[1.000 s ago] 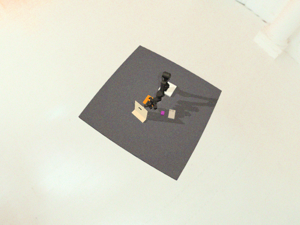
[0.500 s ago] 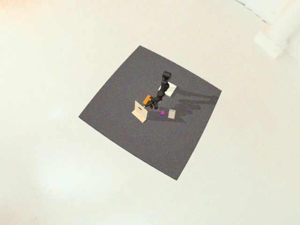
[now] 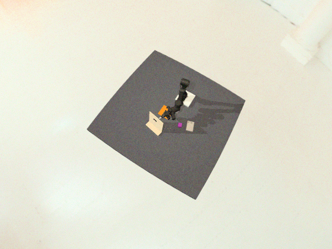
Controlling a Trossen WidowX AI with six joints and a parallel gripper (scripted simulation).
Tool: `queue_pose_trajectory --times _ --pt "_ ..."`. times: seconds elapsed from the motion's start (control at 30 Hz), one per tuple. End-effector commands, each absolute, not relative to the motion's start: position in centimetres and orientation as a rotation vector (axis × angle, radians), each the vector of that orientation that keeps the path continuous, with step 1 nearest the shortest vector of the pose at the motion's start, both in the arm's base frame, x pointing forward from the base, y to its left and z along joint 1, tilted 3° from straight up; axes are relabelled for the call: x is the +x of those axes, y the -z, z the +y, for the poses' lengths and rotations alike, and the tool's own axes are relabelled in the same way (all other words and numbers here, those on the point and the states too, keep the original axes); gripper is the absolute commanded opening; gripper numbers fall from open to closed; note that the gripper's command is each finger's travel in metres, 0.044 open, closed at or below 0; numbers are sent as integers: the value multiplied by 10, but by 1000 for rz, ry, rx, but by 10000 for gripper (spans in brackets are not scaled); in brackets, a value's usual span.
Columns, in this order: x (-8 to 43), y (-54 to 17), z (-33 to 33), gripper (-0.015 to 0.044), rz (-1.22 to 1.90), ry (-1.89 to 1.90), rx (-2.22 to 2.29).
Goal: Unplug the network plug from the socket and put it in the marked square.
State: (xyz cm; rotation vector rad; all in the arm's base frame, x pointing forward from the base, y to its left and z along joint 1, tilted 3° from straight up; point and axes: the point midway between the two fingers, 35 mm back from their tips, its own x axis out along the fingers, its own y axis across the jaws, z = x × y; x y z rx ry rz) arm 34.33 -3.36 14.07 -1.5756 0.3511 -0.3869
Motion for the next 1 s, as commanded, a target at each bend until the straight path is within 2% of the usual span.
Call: queue_pose_trajectory --times 0.0,0.97 --pt "339 -143 -33 0 348 396 -1577" --pt "320 -142 -25 0 349 394 -1577"
